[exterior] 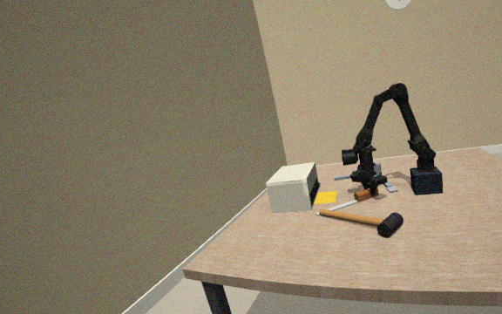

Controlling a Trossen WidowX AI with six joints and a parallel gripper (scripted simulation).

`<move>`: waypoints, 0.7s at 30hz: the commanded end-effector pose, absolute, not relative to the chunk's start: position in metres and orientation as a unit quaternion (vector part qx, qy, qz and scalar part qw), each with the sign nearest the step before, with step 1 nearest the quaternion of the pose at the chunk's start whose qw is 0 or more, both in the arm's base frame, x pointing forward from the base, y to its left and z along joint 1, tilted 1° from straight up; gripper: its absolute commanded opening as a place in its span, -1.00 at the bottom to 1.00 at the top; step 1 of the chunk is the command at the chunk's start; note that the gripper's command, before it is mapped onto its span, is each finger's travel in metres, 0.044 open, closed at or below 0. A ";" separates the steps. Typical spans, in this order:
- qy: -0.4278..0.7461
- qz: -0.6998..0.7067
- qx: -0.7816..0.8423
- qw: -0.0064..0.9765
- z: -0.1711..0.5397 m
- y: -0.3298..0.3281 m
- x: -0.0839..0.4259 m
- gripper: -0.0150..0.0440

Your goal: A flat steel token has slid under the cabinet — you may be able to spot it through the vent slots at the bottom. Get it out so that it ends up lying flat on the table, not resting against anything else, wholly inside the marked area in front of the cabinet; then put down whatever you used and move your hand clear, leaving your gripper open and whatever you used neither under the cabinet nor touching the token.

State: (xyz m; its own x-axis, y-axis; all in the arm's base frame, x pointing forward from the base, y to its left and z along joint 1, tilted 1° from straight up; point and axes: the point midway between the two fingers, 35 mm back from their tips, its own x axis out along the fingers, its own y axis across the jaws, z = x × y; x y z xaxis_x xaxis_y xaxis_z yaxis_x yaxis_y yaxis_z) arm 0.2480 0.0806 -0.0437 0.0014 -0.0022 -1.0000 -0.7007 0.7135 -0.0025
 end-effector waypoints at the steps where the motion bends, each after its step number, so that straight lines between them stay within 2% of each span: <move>1: 0.652 0.274 -0.271 0.653 -0.044 0.085 0.246 -0.49; 21: 0.652 0.275 -0.271 0.653 -0.044 0.087 0.245 -0.49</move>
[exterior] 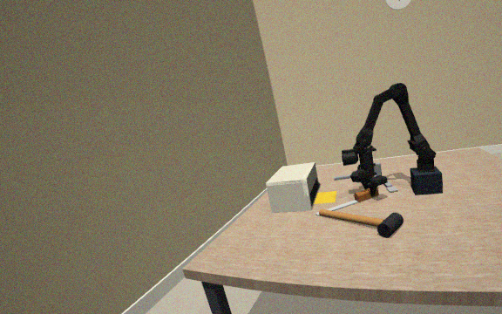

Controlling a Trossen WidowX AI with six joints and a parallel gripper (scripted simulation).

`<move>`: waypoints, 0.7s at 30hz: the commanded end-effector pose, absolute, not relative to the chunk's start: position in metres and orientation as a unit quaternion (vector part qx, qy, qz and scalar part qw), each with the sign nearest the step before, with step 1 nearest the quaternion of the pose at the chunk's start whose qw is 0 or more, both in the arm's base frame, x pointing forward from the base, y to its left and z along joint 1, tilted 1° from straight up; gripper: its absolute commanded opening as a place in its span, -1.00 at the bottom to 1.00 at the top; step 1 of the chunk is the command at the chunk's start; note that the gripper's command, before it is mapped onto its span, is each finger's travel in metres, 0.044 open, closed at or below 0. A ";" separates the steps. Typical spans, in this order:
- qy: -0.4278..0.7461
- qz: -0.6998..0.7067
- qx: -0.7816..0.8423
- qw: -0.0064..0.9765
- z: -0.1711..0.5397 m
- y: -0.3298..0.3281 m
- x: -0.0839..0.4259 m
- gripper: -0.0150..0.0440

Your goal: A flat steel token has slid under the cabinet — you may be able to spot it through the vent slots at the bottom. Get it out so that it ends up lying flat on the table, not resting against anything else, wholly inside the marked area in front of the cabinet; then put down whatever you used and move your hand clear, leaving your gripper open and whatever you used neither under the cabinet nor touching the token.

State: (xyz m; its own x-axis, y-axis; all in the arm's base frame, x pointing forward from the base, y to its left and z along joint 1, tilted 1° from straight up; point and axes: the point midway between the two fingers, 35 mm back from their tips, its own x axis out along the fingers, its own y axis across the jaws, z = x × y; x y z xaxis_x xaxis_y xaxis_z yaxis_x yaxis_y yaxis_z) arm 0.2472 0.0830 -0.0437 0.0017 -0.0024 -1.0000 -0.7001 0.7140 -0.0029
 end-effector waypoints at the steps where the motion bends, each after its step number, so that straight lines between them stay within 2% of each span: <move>1: 0.652 0.275 -0.271 0.653 -0.044 0.087 0.245 -0.49; 21: 0.652 0.275 -0.271 0.653 -0.044 0.091 0.244 -0.49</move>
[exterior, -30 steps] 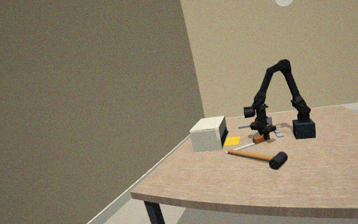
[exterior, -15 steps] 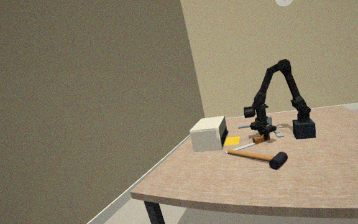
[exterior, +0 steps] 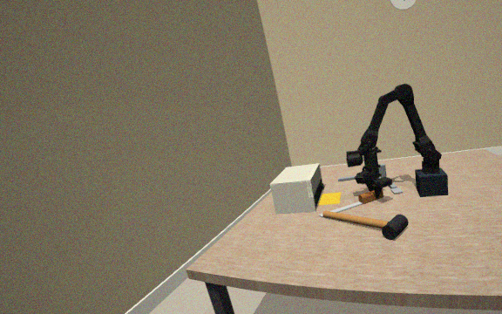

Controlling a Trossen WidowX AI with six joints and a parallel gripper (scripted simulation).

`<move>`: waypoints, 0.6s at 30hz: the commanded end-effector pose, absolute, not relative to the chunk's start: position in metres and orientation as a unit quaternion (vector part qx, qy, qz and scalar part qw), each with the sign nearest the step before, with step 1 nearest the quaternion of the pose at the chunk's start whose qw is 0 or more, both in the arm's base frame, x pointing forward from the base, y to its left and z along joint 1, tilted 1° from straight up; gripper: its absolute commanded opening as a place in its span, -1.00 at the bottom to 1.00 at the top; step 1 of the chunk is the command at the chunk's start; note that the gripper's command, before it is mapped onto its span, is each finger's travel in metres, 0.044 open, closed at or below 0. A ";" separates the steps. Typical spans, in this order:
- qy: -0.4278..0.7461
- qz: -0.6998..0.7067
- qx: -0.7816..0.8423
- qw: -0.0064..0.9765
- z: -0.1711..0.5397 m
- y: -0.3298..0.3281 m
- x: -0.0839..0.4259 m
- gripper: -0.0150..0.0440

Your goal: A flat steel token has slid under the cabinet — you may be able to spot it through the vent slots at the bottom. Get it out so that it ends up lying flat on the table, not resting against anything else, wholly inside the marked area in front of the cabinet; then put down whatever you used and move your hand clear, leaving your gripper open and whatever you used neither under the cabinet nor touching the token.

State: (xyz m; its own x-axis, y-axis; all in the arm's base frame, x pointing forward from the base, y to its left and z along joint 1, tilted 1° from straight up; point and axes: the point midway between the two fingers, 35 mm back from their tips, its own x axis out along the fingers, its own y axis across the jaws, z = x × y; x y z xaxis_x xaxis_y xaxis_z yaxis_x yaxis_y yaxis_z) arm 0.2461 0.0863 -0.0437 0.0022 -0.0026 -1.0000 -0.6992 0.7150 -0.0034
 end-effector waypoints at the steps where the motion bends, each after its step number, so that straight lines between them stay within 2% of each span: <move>1: 0.652 0.275 -0.271 0.653 -0.044 0.091 0.244 -0.49; 18: 0.652 0.275 -0.271 0.653 -0.044 0.093 0.243 -0.49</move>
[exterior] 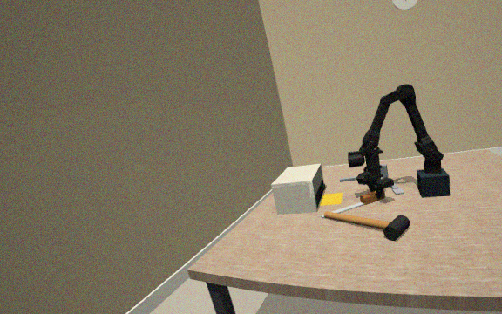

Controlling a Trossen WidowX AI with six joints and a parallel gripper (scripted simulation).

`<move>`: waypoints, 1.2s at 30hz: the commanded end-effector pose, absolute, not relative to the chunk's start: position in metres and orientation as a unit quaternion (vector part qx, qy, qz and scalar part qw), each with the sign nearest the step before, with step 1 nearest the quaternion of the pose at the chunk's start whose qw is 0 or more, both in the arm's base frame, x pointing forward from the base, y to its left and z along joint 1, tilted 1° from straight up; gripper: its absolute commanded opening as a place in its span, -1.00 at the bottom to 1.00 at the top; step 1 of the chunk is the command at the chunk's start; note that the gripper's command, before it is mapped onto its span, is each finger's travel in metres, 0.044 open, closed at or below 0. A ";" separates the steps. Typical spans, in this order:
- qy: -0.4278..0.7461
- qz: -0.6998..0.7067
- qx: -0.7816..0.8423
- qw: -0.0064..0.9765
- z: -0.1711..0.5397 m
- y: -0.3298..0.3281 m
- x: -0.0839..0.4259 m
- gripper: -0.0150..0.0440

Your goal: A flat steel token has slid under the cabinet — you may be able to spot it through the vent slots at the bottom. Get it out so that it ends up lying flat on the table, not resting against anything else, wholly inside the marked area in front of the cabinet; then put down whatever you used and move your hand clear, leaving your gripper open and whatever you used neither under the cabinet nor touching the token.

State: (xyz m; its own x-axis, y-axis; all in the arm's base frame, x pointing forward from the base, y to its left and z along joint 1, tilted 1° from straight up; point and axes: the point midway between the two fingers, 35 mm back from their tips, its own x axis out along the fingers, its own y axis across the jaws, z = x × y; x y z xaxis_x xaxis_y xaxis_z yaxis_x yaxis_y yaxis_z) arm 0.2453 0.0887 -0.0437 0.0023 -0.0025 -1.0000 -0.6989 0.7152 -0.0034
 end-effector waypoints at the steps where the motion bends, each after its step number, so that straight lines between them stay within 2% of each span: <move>1: 0.652 0.275 -0.271 0.653 -0.044 0.093 0.243 -0.49; 16: 0.652 0.275 -0.270 0.653 -0.044 0.095 0.243 -0.49; 24: 0.654 0.266 -0.268 0.655 -0.044 0.091 0.245 0.19; 27: 0.654 0.266 -0.268 0.655 -0.044 0.091 0.245 0.19; 30: 0.655 0.269 -0.265 0.655 -0.044 0.091 0.245 0.42; 36: 0.655 0.267 -0.264 0.656 -0.046 0.091 0.245 0.42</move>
